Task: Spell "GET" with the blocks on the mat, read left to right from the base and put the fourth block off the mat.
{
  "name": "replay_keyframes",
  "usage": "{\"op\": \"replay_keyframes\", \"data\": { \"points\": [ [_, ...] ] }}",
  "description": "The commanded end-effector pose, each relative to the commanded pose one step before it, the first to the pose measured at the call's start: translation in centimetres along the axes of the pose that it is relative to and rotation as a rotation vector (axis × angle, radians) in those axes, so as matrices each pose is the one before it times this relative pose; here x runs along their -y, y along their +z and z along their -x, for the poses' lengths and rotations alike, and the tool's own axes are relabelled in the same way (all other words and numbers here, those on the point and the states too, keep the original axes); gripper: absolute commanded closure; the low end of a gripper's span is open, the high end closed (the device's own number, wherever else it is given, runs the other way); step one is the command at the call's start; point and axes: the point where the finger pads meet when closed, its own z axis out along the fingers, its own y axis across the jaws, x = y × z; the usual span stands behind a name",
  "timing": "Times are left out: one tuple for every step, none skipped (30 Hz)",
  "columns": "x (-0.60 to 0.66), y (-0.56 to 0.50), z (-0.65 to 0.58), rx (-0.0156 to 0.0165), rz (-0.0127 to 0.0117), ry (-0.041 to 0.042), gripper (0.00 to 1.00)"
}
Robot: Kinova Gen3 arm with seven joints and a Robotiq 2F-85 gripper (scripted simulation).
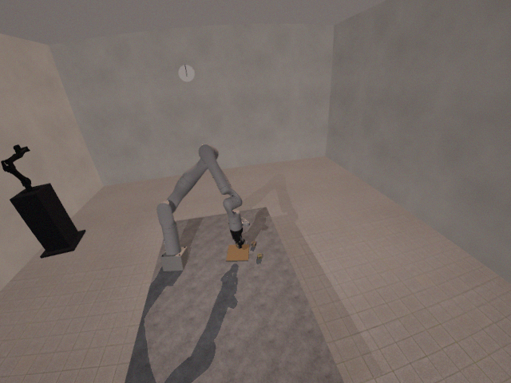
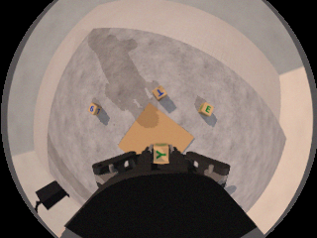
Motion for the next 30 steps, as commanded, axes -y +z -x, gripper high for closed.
{"op": "replay_keyframes", "data": {
  "points": [
    [-0.001, -0.042, -0.084, -0.00086, 0.00190, 0.00733, 0.79],
    [-0.007, -0.001, -0.008, -0.00019, 0.00031, 0.00335, 0.79],
    [-0.005, -0.001, -0.006, -0.00016, 0.00026, 0.00273, 0.79],
    [-0.004, -0.001, -0.005, -0.00013, 0.00020, 0.00216, 0.79],
    [-0.003, -0.001, -0.004, -0.00010, 0.00015, 0.00165, 0.79],
    [-0.002, 0.000, -0.003, -0.00007, 0.00011, 0.00120, 0.79],
    [-0.002, 0.000, -0.002, -0.00005, 0.00008, 0.00082, 0.79],
    [-0.001, 0.000, -0.001, -0.00003, 0.00005, 0.00051, 0.79],
    [-0.001, 0.000, -0.001, -0.00002, 0.00002, 0.00026, 0.79],
    [0.000, 0.000, 0.000, 0.00000, 0.00000, 0.00000, 0.79],
    [0.000, 0.000, 0.000, 0.00000, 0.00000, 0.00000, 0.79],
    [0.000, 0.000, 0.000, -0.00001, 0.00001, 0.00010, 0.79],
    [0.000, 0.000, 0.000, 0.00000, 0.00000, 0.00001, 0.79],
    [0.000, 0.000, 0.000, -0.00002, 0.00000, 0.00000, 0.79],
    [0.000, 0.000, 0.000, -0.00011, -0.00002, 0.00000, 0.79],
    [0.001, 0.001, -0.001, -0.00028, -0.00004, -0.00001, 0.79],
    [0.001, 0.001, -0.001, -0.00054, -0.00008, -0.00002, 0.79],
    [0.002, 0.002, -0.002, -0.00086, -0.00013, -0.00003, 0.79],
    [0.002, 0.003, -0.002, -0.00125, -0.00019, -0.00005, 0.79],
    [0.003, 0.004, -0.003, -0.00171, -0.00025, -0.00006, 0.79],
    [0.004, 0.004, -0.004, -0.00221, -0.00031, -0.00008, 0.79],
    [0.005, 0.005, -0.005, -0.00276, -0.00037, -0.00009, 0.79],
    [0.005, 0.006, -0.006, -0.00335, -0.00043, -0.00011, 0.79],
    [0.006, 0.007, -0.007, -0.00397, -0.00048, -0.00012, 0.79],
    [0.006, 0.007, -0.007, -0.00462, -0.00052, -0.00013, 0.79],
    [0.006, 0.007, -0.008, -0.00529, -0.00054, -0.00014, 0.79],
    [0.000, 0.000, 0.000, 0.00000, 0.00000, 0.00000, 0.79],
    [0.000, 0.000, 0.000, 0.00000, 0.00000, 0.00000, 0.79],
    [0.006, 0.007, -0.008, -0.00596, -0.00054, -0.00014, 0.79],
    [0.006, 0.006, -0.008, -0.00665, -0.00051, -0.00013, 0.79]
  ]
}}
